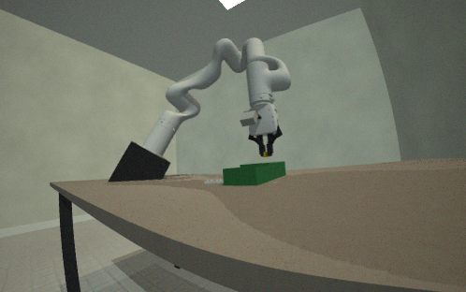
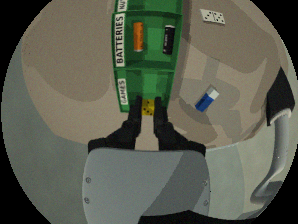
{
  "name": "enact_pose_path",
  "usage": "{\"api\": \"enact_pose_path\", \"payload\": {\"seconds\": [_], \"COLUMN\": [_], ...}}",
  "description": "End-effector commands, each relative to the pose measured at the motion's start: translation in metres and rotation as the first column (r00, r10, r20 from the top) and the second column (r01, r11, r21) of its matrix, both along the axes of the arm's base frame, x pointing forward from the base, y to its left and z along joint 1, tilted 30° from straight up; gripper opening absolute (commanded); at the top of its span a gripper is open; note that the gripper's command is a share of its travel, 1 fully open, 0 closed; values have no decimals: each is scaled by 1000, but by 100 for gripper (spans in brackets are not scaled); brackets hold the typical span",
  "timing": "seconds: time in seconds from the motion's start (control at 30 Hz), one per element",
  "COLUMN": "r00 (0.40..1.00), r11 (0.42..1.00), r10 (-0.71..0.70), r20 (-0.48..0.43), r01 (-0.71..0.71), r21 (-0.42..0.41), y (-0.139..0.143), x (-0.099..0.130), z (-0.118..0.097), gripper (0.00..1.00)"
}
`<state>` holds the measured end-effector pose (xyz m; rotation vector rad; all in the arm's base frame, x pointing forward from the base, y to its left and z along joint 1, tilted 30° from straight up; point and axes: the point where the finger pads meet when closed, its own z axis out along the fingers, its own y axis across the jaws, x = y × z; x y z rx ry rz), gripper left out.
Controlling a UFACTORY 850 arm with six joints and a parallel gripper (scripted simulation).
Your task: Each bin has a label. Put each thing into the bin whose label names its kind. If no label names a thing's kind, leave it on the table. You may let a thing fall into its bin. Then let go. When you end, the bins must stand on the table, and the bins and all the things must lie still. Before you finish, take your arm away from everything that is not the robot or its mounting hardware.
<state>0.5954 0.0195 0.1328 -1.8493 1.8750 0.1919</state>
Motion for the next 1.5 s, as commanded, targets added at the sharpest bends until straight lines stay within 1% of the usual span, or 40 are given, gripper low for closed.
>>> {"api": "enact_pose_path", "payload": {"seconds": [0.0, 0.93, 1.4, 1.43, 1.47], "r00": [1000, 1000, 1000, 1000, 1000], "r11": [1000, 1000, 1000, 1000, 1000], "r10": [0, 0, 0, 0, 0], "r20": [1, 1, 1, 1, 1], "r01": [0, 0, 0, 0, 0], "r21": [0, 0, 0, 0, 0], "y": [0, 22, 22, 22, 22], "x": [1, 13, 13, 13, 14], "z": [-1, -44, -44, -44, -44], "gripper": [0, 0, 0, 30, 30]}}
